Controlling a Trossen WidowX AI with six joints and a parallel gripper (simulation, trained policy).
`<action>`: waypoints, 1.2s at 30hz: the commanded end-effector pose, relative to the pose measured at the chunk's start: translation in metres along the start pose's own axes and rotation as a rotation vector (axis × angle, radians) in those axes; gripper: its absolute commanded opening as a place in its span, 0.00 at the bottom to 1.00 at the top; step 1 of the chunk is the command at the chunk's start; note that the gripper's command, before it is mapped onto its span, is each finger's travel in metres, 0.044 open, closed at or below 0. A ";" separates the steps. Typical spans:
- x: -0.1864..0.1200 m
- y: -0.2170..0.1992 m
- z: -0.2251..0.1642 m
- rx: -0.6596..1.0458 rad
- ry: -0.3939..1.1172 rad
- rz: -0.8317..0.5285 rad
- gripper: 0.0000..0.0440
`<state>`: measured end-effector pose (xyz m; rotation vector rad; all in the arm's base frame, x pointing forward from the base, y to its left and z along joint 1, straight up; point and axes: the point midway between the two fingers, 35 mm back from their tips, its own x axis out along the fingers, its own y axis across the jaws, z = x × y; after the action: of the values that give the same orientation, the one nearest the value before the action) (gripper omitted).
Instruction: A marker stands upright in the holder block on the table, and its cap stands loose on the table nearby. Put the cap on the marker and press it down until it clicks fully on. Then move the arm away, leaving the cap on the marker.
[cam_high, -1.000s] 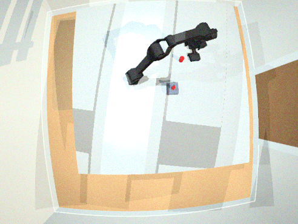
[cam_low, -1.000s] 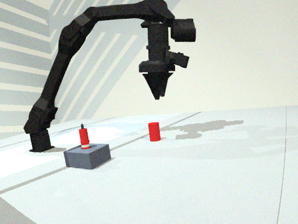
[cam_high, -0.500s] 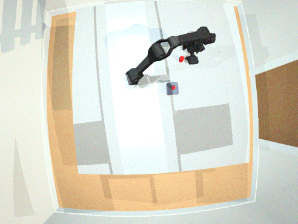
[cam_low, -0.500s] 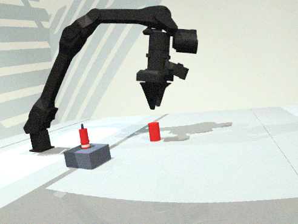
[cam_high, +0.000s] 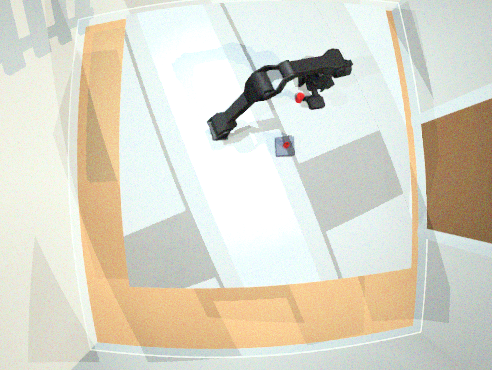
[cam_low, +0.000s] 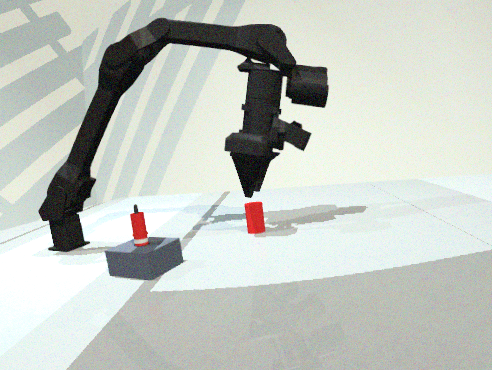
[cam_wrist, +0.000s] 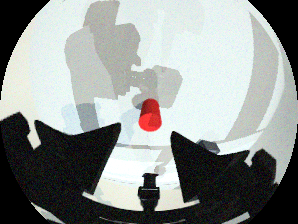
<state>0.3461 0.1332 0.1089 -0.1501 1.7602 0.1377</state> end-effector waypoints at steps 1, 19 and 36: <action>0.010 -0.001 0.000 -0.017 0.016 -0.008 0.64; 0.045 -0.001 -0.001 -0.084 0.041 -0.032 0.52; 0.006 -0.017 -0.012 -0.091 -0.040 -0.065 0.10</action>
<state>0.3351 0.1190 0.0899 -0.2656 1.7402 0.1729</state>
